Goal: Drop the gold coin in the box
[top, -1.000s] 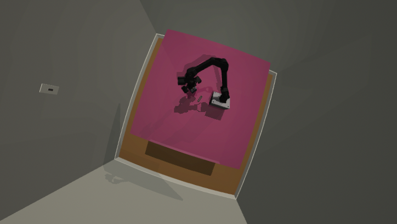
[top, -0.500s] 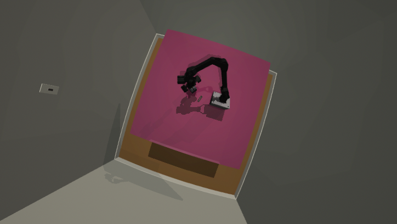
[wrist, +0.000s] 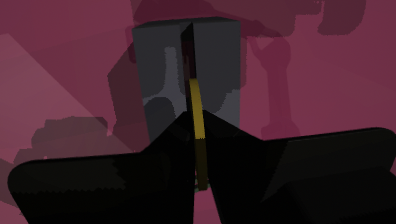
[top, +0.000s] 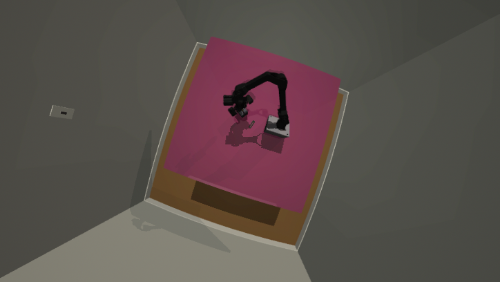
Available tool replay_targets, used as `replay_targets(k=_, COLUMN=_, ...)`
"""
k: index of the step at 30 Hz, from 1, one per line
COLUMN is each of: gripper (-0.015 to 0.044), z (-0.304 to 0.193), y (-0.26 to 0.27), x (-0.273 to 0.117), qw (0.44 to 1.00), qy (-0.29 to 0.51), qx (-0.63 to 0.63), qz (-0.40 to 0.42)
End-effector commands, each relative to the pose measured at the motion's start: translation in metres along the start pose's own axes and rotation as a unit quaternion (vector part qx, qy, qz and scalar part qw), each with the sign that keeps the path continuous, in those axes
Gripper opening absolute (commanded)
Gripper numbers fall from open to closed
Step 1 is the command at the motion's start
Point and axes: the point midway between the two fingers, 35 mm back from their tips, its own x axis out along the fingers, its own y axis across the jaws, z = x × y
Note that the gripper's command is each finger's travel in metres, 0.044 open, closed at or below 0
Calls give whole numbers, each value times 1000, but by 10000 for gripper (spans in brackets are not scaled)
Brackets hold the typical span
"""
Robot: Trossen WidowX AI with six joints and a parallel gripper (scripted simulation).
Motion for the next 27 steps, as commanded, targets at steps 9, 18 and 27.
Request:
replay_targets(k=9, gripper=0, z=0, y=-1, x=6, qw=1000, qy=0, qx=-5, qz=0)
replay_targets(k=18, gripper=0, z=0, y=-1, x=9, qw=1000, qy=0, qx=-5, qz=0)
replay_targets(k=27, gripper=0, z=0, y=-1, x=13, qw=1000, qy=0, qx=-5, qz=0)
